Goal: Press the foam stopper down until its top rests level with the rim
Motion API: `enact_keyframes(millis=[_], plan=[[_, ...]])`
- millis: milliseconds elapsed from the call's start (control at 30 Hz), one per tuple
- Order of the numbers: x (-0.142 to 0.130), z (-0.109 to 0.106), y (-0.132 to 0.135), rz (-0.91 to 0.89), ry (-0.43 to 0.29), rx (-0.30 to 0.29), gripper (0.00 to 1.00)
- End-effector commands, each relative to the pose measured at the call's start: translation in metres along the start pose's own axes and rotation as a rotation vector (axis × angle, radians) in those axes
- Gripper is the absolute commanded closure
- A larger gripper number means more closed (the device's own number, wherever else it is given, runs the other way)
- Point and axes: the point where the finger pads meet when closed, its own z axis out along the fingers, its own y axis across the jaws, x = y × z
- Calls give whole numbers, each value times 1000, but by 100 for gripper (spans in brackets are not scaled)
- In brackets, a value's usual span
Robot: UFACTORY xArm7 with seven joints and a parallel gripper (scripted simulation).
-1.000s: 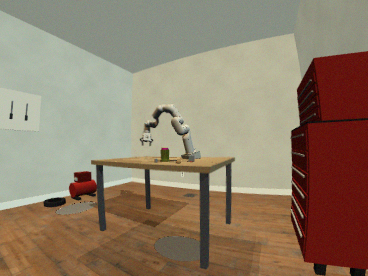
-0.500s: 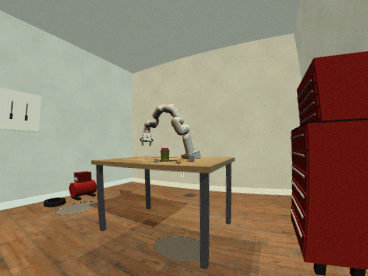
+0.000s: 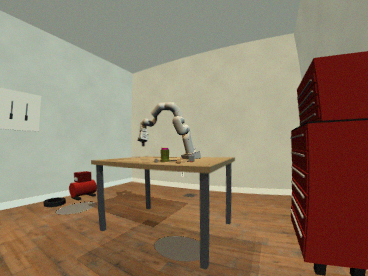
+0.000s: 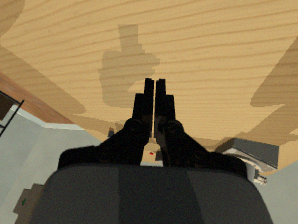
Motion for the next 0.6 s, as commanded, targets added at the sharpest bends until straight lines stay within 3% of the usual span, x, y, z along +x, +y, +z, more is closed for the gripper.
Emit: enact_keyframes(millis=[0, 100, 133, 233, 267, 367, 400, 500, 533, 567], plan=[[-49, 8, -49, -280, -11, 0, 100], [-59, 10, -59, -283, -11, 0, 100], [-93, 17, -81, -437, -24, -11, 100], [-113, 21, -97, -437, -24, -11, 100], [-126, 24, -97, -598, -35, -27, 100], [-162, 31, -121, -598, -35, -27, 100], [-176, 34, -120, -752, -45, -45, 100], [-210, 40, -137, -763, -45, -46, 100], [-224, 44, -134, -927, -51, -68, 100], [-237, 46, -139, -927, -51, -68, 100]])
